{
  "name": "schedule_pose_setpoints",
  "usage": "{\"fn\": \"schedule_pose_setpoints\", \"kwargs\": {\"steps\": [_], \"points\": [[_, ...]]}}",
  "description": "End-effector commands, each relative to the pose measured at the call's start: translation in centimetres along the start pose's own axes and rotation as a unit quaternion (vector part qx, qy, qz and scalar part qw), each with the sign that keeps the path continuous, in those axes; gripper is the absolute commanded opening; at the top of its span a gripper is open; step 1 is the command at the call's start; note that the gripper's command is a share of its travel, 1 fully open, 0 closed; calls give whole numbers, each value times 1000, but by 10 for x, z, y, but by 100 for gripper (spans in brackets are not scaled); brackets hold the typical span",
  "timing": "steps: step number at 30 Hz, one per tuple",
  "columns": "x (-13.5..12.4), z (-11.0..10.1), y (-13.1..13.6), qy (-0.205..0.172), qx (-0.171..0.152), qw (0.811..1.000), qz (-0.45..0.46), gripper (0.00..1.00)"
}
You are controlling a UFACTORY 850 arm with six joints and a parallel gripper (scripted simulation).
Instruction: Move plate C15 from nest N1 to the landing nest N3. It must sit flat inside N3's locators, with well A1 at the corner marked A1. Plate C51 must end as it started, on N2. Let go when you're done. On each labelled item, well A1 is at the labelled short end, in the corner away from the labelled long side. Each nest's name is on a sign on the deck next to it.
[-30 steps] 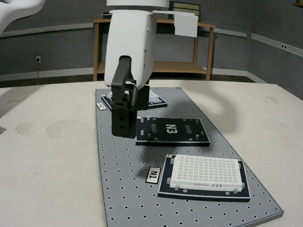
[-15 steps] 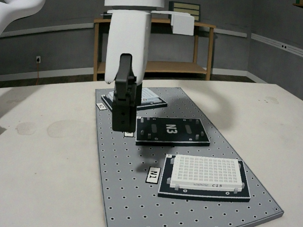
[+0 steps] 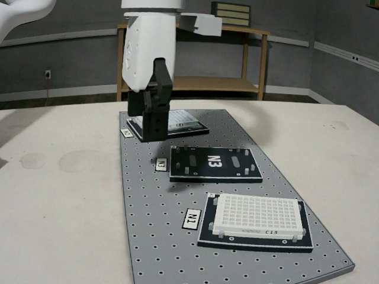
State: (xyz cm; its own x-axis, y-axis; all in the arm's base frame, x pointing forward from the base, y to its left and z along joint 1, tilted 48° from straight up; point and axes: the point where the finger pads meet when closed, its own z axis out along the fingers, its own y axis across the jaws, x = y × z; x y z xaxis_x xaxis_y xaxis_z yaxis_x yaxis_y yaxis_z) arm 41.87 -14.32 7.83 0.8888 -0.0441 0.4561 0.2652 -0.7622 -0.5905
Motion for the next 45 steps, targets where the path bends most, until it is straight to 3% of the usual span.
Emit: {"fn": "schedule_pose_setpoints", "kwargs": {"steps": [1, 3, 45], "points": [[0, -1, -23, 7, -5, 999, -32, 100], [0, -1, -23, 7, -5, 999, -32, 100], [-3, 1, -213, 7, -5, 999, -32, 100]]}}
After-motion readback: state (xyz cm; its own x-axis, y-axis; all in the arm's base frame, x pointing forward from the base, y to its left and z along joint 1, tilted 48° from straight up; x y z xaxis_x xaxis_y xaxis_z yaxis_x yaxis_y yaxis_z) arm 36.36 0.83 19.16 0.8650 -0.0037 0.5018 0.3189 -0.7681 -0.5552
